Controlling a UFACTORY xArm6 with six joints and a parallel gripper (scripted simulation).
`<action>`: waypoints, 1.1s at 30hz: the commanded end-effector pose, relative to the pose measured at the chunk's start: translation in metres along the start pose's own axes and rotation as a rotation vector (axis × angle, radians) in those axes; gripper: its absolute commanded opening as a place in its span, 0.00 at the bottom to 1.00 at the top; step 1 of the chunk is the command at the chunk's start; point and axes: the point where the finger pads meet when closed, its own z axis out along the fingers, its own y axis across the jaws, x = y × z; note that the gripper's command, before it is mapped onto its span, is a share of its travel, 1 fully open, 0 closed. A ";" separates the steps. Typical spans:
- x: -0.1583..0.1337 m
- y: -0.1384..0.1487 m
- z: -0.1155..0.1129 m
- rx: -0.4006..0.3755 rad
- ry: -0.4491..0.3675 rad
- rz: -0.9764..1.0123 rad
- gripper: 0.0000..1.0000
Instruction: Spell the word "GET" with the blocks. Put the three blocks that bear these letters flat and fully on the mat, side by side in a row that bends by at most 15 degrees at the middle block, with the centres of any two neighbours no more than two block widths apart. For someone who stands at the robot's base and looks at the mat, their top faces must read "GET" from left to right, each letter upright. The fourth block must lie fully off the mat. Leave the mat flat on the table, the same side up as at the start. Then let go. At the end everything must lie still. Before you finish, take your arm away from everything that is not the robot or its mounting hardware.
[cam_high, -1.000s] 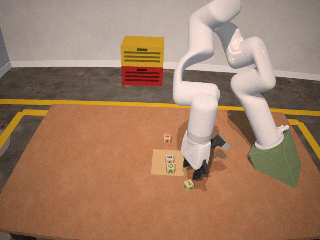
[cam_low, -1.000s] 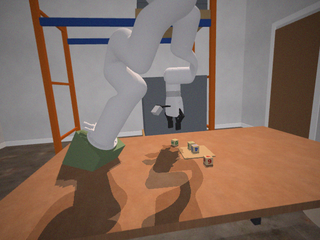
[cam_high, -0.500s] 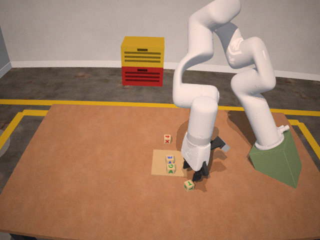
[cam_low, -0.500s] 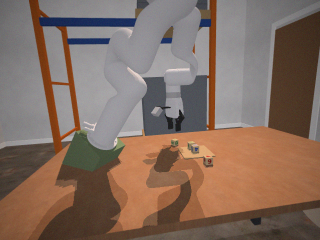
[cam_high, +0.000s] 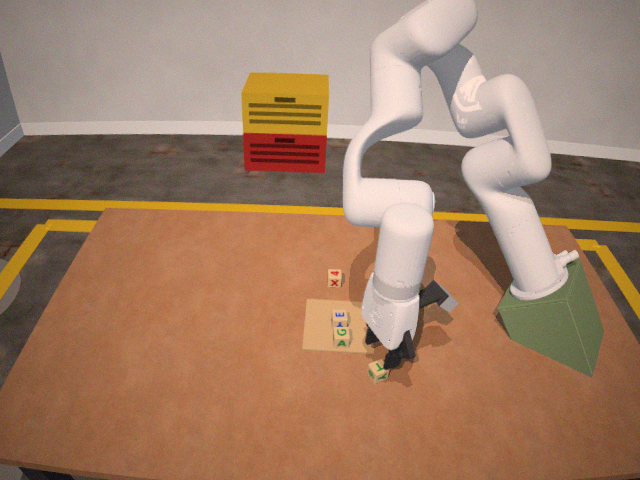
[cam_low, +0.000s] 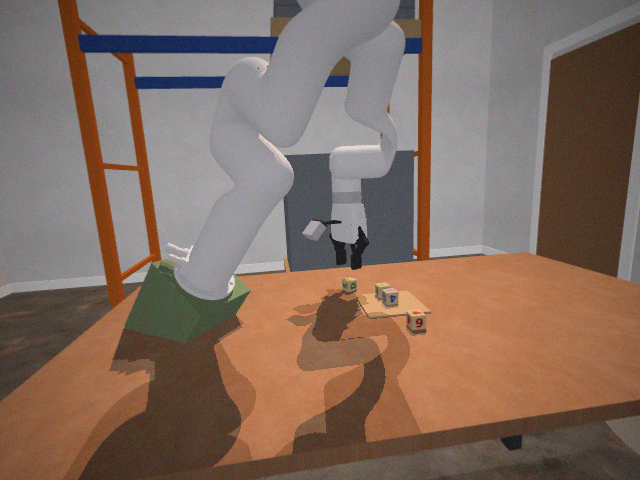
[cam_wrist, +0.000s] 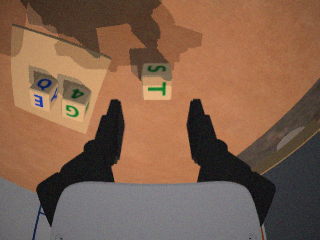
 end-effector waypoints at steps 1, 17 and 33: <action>-0.001 0.000 0.009 -0.001 -0.003 0.001 0.62; -0.001 0.001 0.024 -0.001 -0.003 0.001 0.62; -0.001 0.001 0.027 -0.001 -0.003 0.001 0.62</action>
